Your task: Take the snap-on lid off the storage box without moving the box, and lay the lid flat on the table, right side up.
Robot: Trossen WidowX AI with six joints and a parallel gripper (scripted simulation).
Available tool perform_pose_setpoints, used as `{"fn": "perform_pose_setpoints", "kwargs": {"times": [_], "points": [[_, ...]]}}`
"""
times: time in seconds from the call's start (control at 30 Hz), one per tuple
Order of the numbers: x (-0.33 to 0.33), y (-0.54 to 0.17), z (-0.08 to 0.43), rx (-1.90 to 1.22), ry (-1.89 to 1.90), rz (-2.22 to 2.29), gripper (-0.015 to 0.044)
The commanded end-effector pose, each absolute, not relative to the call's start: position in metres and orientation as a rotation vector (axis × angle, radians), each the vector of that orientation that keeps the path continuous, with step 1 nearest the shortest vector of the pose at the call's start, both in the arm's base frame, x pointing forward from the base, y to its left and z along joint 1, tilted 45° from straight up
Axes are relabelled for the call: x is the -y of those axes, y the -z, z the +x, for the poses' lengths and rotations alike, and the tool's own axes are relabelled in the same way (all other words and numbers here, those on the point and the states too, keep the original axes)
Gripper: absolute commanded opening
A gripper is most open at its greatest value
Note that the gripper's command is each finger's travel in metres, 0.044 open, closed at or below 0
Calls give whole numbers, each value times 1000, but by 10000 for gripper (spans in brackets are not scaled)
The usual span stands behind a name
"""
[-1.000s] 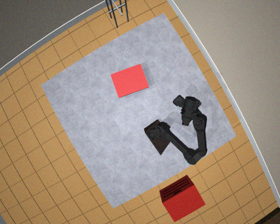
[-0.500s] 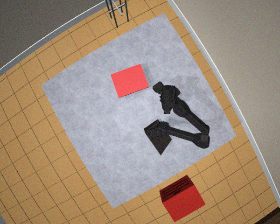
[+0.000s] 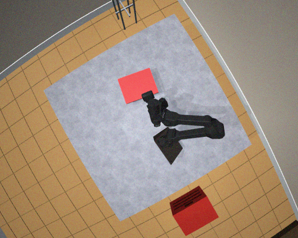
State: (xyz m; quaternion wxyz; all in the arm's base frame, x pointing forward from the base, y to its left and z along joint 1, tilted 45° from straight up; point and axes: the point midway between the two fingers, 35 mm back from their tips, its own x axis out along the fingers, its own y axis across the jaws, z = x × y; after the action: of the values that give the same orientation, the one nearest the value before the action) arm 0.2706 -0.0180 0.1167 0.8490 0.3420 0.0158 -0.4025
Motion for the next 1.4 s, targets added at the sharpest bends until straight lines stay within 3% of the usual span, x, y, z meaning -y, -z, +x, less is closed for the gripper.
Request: {"fn": "perform_pose_setpoints", "kwargs": {"times": [0.0,1.37], "points": [[-9,-82,272,-32,761,855,235],[36,-41,287,-36,765,857,235]]}}
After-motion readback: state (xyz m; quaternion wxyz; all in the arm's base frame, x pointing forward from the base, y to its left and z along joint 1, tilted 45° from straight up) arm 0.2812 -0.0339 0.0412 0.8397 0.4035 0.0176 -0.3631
